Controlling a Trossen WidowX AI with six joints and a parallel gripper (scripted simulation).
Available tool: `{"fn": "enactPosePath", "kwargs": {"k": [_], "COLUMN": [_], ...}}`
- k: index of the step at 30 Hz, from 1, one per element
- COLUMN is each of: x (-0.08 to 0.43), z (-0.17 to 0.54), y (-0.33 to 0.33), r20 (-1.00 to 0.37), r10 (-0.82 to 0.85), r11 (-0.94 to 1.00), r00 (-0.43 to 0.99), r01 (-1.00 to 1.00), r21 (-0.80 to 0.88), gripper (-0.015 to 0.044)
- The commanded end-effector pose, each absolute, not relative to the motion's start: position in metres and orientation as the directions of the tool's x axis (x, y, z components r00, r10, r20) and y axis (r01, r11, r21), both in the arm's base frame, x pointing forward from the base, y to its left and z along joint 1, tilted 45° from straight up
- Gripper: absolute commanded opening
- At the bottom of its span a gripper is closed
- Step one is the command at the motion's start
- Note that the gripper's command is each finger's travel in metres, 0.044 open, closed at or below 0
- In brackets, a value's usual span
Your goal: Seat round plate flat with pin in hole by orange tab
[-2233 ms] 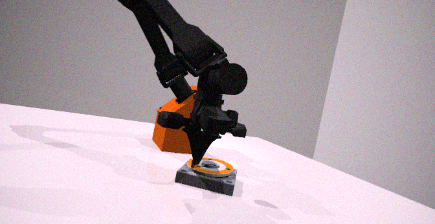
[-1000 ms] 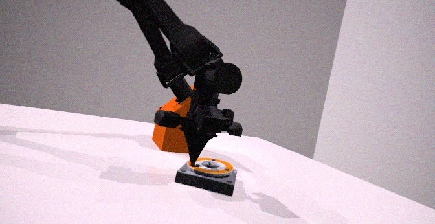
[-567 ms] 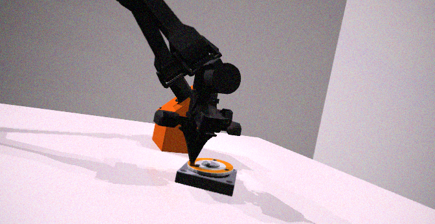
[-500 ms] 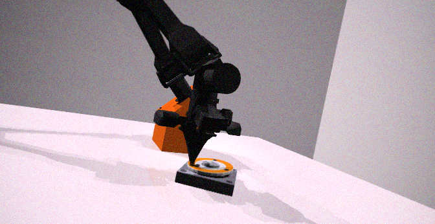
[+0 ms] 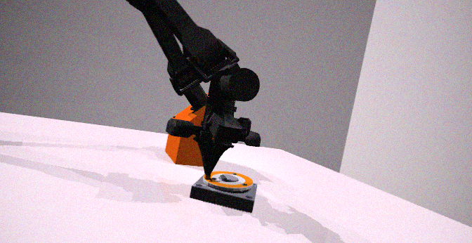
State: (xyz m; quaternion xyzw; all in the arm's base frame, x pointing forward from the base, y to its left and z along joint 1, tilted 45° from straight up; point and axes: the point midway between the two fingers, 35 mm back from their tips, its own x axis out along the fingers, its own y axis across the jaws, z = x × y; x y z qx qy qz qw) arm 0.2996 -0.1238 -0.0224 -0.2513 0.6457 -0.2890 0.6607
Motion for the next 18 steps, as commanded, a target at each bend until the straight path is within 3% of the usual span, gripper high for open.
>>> {"fn": "enactPosePath", "kwargs": {"k": [1,18], "x": [0.292,0.2872], "z": [-0.0246,-0.0251], "y": [-0.1249,-0.1242], "r20": [-0.705,-0.705], "r10": [-0.709,-0.709], "r11": [0.704,0.704], "r00": [-0.018,-0.018], "r01": [0.041,0.041], "r21": [-0.709,-0.709], "gripper": [0.0,0.0]}}
